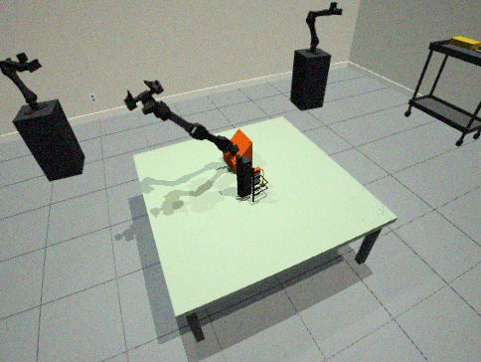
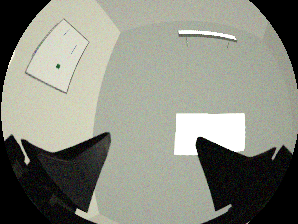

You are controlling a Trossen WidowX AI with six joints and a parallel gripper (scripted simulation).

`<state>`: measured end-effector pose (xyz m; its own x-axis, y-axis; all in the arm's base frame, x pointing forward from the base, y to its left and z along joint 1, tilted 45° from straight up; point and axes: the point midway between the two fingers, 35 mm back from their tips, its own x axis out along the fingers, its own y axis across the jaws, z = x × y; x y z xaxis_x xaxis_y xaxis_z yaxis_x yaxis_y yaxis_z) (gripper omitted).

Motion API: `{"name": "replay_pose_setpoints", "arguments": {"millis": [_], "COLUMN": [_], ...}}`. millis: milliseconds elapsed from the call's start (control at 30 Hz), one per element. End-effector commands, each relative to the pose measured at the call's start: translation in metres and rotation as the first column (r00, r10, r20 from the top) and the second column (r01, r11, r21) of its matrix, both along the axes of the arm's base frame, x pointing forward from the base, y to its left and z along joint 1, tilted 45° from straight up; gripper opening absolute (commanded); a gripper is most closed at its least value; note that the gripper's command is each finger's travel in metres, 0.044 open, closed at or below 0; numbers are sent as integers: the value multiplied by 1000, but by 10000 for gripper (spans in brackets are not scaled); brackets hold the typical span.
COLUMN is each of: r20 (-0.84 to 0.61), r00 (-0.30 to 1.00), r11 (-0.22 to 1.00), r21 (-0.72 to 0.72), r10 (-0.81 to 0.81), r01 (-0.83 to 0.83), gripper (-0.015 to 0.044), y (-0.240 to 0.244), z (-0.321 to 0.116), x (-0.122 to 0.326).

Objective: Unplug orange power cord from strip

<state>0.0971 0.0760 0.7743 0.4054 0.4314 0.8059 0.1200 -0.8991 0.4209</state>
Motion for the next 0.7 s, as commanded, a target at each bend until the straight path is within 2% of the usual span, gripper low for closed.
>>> {"name": "replay_pose_setpoints", "arguments": {"millis": [0,267,667], "r20": [2,130,389], "r00": [1000,983,857], "r11": [1000,991,908], "r21": [0,30,103], "r10": [2,127,339], "r01": [-2,-132,-406], "gripper": [374,164,160], "y": [0,-5,-60], "z": [0,11,20], "x": [-1,-52,-146]}}
